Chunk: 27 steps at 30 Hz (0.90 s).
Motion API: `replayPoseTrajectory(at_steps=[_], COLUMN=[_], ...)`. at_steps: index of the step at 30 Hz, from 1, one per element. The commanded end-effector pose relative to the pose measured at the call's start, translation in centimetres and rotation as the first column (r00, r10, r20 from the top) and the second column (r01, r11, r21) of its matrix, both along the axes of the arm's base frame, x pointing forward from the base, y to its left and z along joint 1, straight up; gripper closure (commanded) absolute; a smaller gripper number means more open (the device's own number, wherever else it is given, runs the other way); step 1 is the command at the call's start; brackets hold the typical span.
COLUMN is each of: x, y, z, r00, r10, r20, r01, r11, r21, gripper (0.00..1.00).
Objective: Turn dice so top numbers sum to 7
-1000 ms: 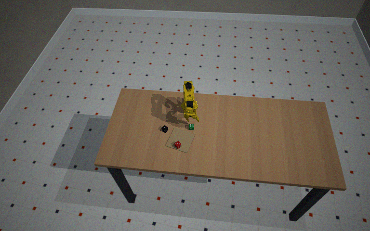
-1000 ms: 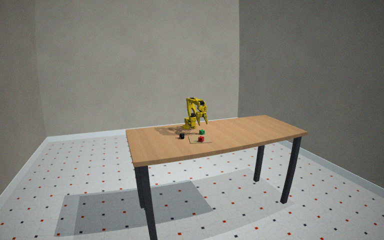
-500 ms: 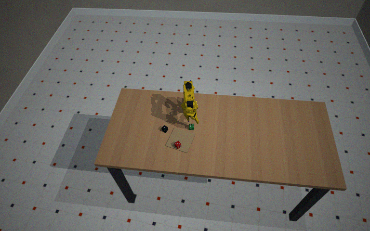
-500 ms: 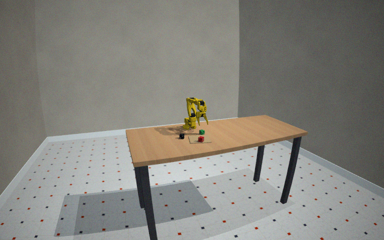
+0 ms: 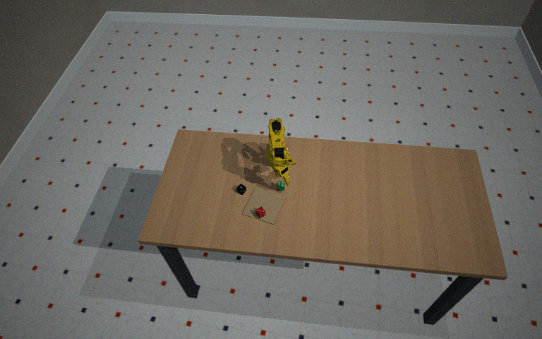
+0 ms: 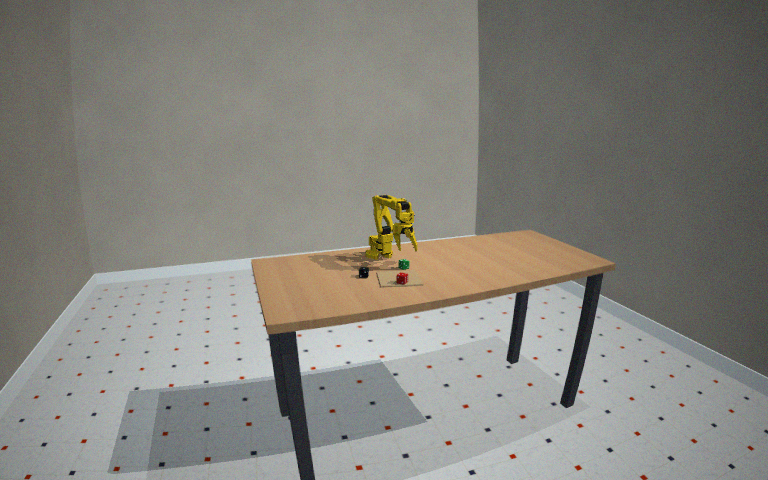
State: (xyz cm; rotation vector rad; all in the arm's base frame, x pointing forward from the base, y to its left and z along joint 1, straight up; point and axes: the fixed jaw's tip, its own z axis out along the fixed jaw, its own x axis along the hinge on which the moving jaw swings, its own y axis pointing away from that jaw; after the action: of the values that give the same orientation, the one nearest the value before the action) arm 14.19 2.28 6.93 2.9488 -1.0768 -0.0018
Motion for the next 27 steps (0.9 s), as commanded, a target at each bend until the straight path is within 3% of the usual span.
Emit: replayPoseTrajectory(at_steps=[1, 8, 17, 19, 27], x=[0.5, 0.4, 0.3, 0.3, 0.4], y=[0.4, 0.8, 1.3, 1.3, 1.9], z=[0.4, 0.3, 0.1, 0.1, 0.0], r00=[0.994, 0.944, 0.769, 0.769, 0.529], r10=[-0.105, -0.328, -0.639, -0.639, -0.848], r20=[0.036, 0.033, 0.023, 0.023, 0.013], r01=[0.104, 0.327, 0.638, 0.638, 0.848], r11=[0.994, 0.945, 0.769, 0.769, 0.529], r21=[0.013, 0.021, 0.031, 0.031, 0.037], gripper=[0.65, 0.65, 0.65, 0.65, 0.65])
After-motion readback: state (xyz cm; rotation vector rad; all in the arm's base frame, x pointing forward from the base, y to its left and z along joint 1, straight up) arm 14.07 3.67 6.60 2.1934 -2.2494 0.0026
